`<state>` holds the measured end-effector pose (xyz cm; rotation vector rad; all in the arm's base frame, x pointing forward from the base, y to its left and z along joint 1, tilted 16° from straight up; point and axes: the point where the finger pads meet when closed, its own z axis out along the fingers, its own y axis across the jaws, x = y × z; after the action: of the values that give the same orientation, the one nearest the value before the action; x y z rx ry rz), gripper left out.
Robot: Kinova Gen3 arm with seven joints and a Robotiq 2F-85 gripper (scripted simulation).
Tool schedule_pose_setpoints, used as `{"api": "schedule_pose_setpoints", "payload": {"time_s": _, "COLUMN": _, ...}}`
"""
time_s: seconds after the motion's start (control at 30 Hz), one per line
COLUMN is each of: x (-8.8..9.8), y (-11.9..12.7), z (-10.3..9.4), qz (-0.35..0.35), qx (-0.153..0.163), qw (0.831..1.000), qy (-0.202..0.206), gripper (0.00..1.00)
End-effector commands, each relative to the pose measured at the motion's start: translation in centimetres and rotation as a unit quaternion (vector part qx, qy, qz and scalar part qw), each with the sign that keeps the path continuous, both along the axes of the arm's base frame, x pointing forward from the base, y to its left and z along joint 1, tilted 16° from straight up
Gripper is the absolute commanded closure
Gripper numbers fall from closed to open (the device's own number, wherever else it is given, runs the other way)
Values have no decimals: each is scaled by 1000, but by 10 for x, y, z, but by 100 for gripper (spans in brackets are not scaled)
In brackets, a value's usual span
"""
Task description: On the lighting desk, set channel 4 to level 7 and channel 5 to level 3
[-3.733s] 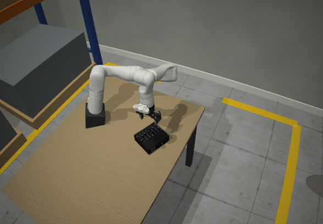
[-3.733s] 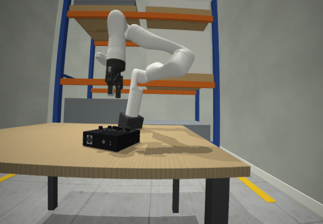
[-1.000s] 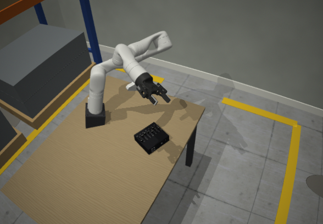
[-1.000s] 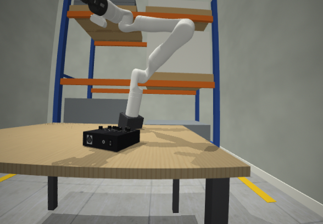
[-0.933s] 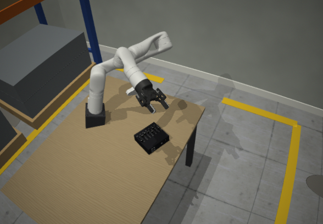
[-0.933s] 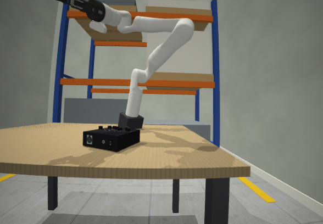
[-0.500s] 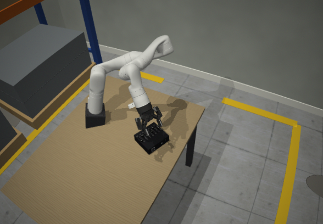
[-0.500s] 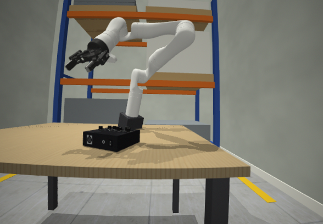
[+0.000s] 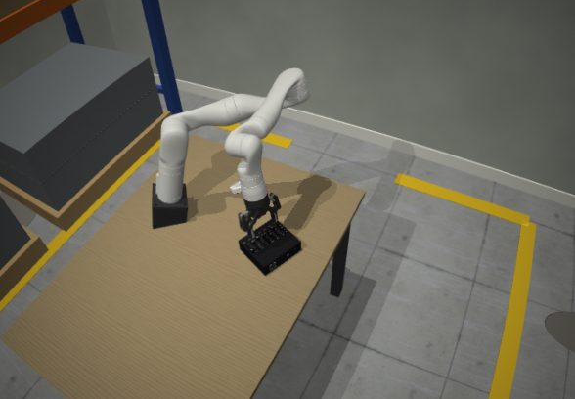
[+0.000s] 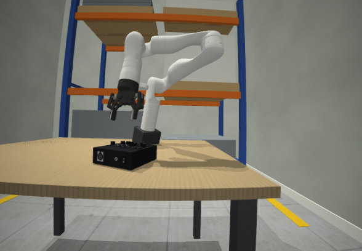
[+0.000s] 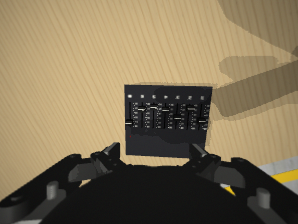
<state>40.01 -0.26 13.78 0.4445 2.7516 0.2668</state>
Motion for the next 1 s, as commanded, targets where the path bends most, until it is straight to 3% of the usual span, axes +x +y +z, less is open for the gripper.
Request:
{"api": "schedule_pose_setpoints", "payload": {"time_s": 0.0, "x": -11, "y": 15, "z": -13, "qz": 7, "qx": 8, "qw": 1000, "qy": 25, "gripper": 0}}
{"api": "schedule_pose_setpoints", "payload": {"time_s": 0.23, "x": -33, "y": 36, "z": -30, "qz": 9, "qx": 28, "qw": 997, "qy": 69, "gripper": 0}}
{"api": "schedule_pose_setpoints", "payload": {"time_s": 0.67, "x": -40, "y": 43, "z": -35, "qz": 10, "qx": 34, "qw": 996, "qy": 83, "gripper": 0}}
{"api": "schedule_pose_setpoints", "payload": {"time_s": 0.7, "x": -40, "y": 43, "z": -35, "qz": 10, "qx": 34, "qw": 996, "qy": 83, "gripper": 100}}
{"api": "schedule_pose_setpoints", "payload": {"time_s": 0.97, "x": -40, "y": 43, "z": -35, "qz": 10, "qx": 34, "qw": 996, "qy": 83, "gripper": 100}}
